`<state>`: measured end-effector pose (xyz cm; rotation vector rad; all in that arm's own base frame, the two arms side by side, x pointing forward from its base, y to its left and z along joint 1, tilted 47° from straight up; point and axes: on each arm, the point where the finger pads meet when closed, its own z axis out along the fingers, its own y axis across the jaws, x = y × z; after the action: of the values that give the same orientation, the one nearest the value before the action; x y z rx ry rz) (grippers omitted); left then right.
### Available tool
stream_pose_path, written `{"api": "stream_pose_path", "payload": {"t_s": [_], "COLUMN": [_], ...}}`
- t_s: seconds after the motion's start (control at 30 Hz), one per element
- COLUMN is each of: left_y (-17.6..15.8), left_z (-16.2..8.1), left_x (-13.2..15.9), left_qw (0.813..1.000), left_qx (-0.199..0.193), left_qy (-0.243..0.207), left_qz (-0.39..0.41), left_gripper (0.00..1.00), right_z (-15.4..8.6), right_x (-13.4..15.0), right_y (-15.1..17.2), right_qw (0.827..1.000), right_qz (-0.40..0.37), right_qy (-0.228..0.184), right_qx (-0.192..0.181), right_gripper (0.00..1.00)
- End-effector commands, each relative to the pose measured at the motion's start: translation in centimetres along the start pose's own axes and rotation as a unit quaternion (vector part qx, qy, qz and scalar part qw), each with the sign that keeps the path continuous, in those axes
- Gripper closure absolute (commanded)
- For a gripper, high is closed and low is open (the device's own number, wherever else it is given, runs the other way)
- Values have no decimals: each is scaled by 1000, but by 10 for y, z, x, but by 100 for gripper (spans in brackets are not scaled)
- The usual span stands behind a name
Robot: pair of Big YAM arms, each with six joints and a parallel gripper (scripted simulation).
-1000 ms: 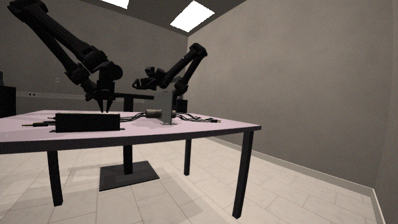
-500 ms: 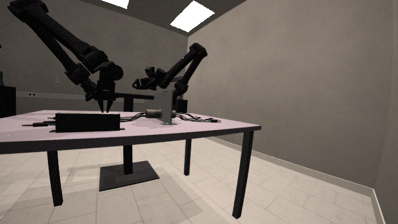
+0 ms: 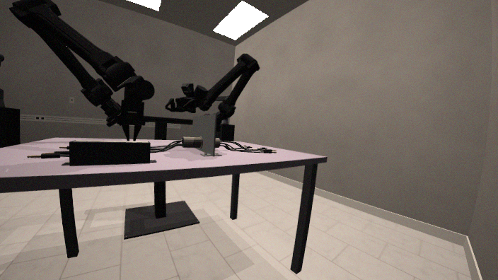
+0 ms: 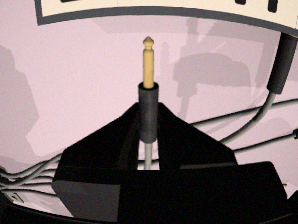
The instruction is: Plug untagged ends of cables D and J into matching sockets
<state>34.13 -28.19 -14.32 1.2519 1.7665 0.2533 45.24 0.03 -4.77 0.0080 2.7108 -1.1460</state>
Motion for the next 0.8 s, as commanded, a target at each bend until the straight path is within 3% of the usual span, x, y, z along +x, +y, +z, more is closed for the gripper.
{"api": "stream_pose_path", "payload": {"t_s": [0.0,0.17,0.77], "left_y": [-4,-4,-4], "left_z": [-1,-1,-1], "left_x": [-5,-5,-5], "left_qw": [1000,1000,1000], "left_qx": [1,1,1], "left_qy": [-8,-8,-8], "left_qz": [11,11,11], "left_gripper": [0,0,0], "right_z": [5,-3,4], "right_x": [-16,-29,-64], "right_y": [-3,4,-3], "right_qw": [1000,1000,1000], "right_qz": [3,-3,16], "right_qy": [2,-6,7], "right_qx": [3,1,0], "right_gripper": [95,95,95]}}
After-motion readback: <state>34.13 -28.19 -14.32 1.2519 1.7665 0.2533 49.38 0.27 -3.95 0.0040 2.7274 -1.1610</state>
